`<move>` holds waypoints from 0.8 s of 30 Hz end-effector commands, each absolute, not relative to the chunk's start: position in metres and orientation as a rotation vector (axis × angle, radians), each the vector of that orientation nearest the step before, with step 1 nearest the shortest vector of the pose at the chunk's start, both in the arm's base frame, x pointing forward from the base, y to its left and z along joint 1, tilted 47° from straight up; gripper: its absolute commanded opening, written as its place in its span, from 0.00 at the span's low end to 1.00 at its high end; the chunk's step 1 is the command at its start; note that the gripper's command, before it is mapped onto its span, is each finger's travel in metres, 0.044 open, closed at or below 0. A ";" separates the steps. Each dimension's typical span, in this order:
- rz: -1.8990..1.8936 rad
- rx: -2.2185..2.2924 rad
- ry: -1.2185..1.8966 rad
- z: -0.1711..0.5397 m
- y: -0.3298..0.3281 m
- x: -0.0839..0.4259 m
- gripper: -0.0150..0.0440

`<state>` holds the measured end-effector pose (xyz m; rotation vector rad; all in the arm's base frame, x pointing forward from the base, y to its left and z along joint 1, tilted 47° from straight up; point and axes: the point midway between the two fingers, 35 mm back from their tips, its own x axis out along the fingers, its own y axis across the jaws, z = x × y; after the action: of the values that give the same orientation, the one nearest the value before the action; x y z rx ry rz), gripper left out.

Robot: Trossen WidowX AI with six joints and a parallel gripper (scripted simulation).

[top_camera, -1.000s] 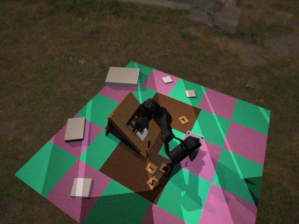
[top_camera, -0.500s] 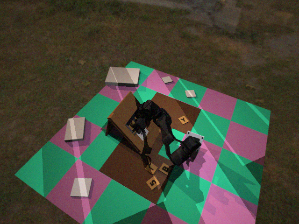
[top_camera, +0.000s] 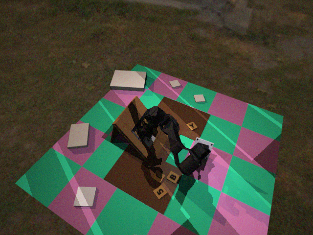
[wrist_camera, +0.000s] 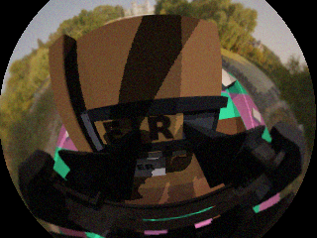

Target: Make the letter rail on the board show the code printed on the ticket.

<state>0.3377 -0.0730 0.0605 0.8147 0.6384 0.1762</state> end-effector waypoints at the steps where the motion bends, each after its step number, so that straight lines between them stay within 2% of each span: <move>1: 0.177 0.814 0.638 0.060 -0.073 0.338 0.48; 7: 0.172 0.819 0.641 0.062 -0.075 0.334 0.74; 24: 0.171 0.819 0.642 0.070 -0.083 0.320 0.75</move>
<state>0.3221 -0.0819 0.0686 0.8225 0.6434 0.1660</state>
